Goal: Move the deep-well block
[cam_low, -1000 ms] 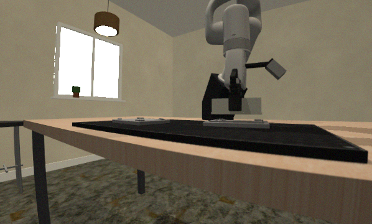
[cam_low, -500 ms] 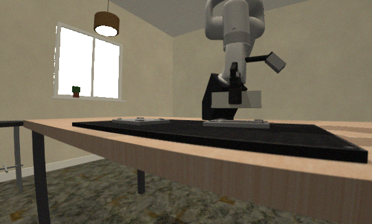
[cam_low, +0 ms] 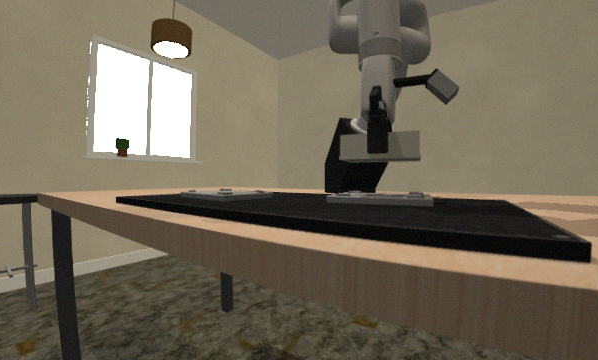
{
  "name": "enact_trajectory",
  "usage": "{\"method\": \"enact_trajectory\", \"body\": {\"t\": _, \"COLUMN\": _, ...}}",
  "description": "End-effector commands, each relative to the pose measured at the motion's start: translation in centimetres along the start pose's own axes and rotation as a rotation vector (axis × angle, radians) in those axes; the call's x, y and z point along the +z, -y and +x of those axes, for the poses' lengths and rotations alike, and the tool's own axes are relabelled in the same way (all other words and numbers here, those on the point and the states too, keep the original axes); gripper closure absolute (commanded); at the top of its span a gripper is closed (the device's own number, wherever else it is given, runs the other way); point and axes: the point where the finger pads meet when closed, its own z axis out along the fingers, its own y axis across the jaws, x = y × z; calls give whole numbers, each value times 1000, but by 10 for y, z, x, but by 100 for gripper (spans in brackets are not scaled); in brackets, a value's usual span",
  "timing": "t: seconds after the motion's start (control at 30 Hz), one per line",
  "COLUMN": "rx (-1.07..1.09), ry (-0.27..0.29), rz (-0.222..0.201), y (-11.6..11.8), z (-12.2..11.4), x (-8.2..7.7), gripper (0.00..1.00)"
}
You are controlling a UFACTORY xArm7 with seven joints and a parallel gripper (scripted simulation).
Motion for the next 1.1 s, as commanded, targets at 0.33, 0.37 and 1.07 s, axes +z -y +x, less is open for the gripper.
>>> {"method": "enact_trajectory", "body": {"t": 0.33, "rx": 1, "ry": 0, "rz": 0, "y": -1, "z": 0, "x": -22, "gripper": 100}}
{"method": "enact_trajectory", "body": {"t": 0.37, "rx": 1, "ry": 0, "rz": 0, "y": -1, "z": 0, "x": -24, "gripper": 100}}
{"method": "enact_trajectory", "body": {"t": 1.07, "rx": 134, "ry": 0, "rz": 0, "y": -3, "z": -13, "x": -28, "gripper": 100}}
